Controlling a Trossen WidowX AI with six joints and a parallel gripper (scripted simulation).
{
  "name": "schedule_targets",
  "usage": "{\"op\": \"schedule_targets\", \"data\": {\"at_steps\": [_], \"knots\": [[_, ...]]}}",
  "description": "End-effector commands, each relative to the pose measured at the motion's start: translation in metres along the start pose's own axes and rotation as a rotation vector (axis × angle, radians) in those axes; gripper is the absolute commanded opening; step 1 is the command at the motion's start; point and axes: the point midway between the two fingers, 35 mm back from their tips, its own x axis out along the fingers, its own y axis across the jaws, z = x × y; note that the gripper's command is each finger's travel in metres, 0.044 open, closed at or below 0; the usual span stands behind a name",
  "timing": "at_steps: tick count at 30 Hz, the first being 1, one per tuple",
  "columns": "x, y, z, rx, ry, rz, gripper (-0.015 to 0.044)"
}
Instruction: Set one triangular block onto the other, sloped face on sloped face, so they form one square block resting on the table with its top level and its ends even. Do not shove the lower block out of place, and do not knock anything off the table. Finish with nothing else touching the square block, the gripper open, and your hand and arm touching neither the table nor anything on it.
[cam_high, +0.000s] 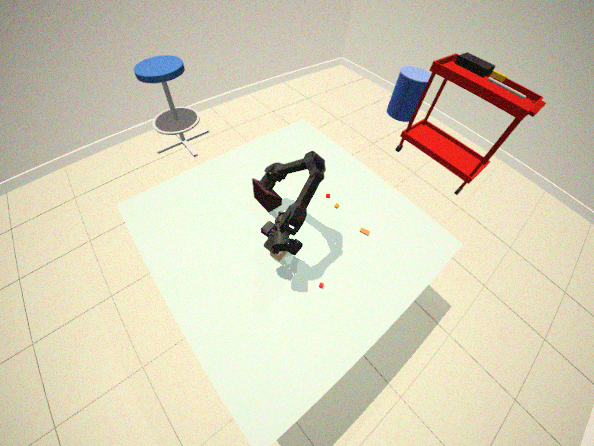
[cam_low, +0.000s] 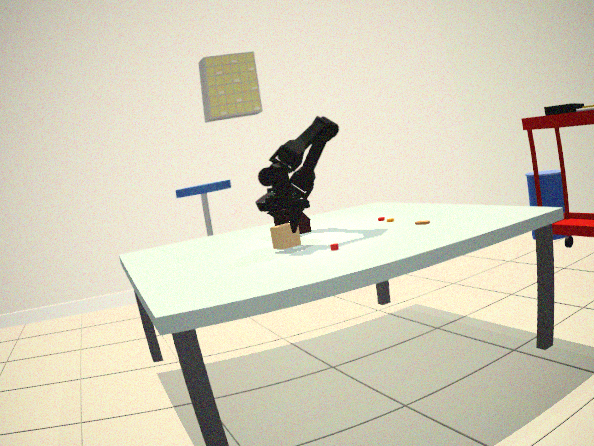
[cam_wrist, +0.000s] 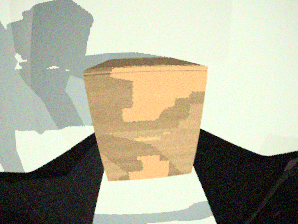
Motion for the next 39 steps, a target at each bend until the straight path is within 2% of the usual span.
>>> {"op": "schedule_targets", "data": {"at_steps": [1,3,20,30,32,37,39], "knots": [[0.000,0.000,0.000,0.001,-0.002,-0.001,0.0000],[0.000,0.000,0.000,0.004,-0.003,-0.003,0.0000],[0.000,0.000,0.000,0.000,0.000,0.000,0.0440],[-0.002,0.000,0.000,0.000,0.000,0.000,0.0440],[-0.019,0.002,0.002,0.001,-0.003,0.000,0.0440],[-0.099,0.001,0.002,0.001,-0.005,-0.002,0.0440],[-0.111,0.000,0.001,0.001,-0.004,-0.002,0.0440]]}}
